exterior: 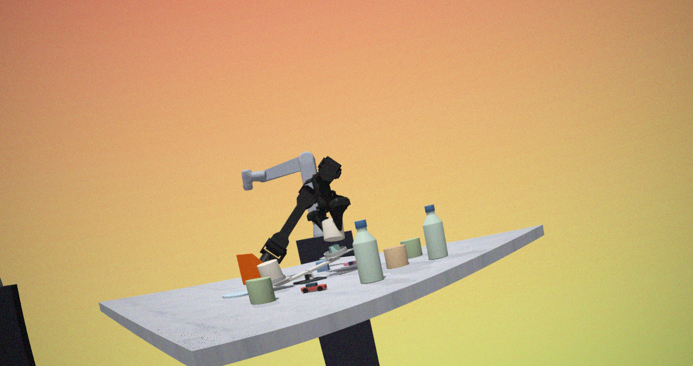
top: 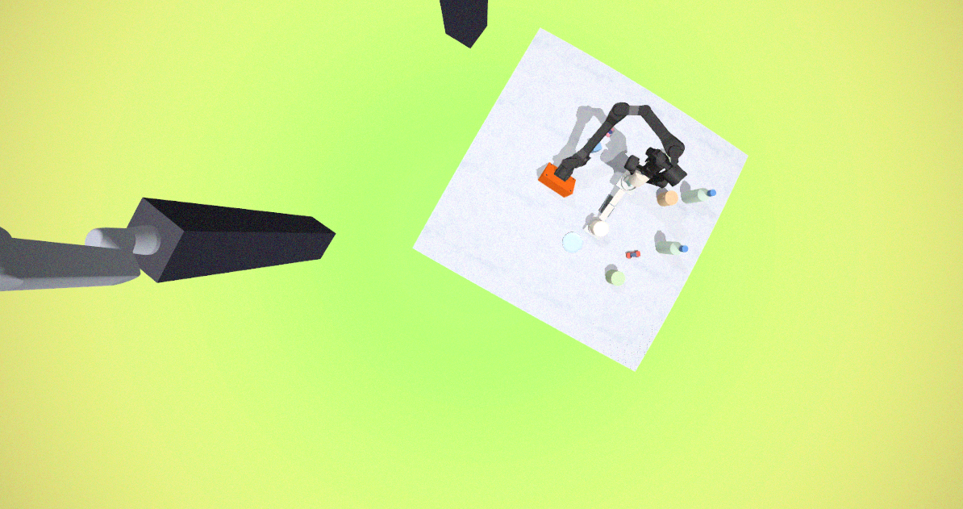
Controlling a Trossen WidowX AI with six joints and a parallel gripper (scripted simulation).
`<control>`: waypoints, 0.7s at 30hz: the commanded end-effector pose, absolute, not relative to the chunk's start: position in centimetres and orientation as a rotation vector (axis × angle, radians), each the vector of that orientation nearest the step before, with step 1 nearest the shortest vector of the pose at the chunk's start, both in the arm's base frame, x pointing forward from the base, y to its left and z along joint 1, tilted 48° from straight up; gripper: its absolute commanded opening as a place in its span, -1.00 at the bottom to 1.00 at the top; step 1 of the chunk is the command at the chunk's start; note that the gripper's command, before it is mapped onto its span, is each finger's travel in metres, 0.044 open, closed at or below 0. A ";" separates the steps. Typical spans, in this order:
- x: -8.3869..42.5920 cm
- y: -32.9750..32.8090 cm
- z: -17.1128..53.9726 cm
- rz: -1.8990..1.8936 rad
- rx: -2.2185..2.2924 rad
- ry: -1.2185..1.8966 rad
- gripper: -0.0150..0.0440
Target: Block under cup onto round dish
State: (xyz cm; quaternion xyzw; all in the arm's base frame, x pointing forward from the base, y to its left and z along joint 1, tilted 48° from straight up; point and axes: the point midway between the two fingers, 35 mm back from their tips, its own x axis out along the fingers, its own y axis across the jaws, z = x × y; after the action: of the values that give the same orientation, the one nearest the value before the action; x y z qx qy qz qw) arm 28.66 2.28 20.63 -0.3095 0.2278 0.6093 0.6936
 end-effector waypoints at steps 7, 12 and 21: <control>28.4 1.2 21.7 1.335 -0.716 0.502 -0.49; 28.3 0.7 22.2 1.325 -0.722 0.500 -0.49; 28.1 0.6 22.3 1.322 -0.717 0.501 -0.49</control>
State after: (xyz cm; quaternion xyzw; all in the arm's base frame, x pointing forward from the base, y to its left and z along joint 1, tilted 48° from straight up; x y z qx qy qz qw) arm 28.13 0.51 22.39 -0.3228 0.2246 0.5933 0.7024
